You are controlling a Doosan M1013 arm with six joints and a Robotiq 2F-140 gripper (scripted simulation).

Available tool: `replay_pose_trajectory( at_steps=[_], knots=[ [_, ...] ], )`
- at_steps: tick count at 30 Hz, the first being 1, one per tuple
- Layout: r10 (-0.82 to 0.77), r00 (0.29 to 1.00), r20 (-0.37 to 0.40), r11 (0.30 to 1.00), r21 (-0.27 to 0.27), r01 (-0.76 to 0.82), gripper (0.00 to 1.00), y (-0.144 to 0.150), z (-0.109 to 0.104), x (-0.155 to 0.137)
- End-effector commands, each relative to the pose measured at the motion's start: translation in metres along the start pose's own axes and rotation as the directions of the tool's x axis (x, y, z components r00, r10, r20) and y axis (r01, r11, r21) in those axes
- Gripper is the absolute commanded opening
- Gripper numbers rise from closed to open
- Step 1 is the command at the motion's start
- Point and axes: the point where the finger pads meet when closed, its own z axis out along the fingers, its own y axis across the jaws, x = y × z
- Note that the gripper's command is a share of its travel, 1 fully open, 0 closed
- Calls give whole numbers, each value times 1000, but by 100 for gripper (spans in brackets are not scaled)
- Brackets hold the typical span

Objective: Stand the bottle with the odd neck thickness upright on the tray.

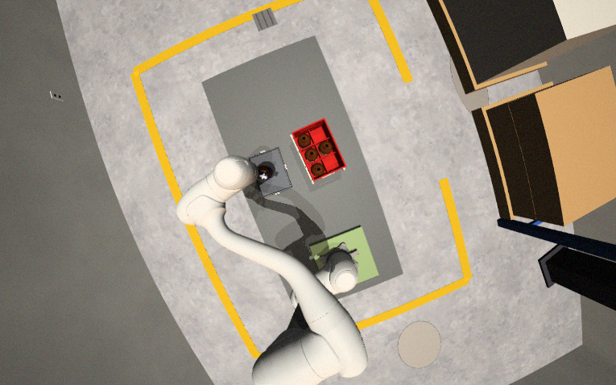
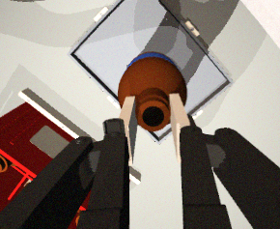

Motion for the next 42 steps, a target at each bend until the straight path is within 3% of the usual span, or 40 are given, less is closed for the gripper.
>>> replay_pose_trajectory(
  at_steps=[1, 26, 42],
  knots=[
    [2, 1000, 1, 1000, 2, -2, 0, 0, 18, -3],
    [2, 1000, 1, 1000, 2, -2, 0, 0, 80, -3],
    [2, 1000, 1, 1000, 2, -2, 0, -1, 98, -3]
  ],
)
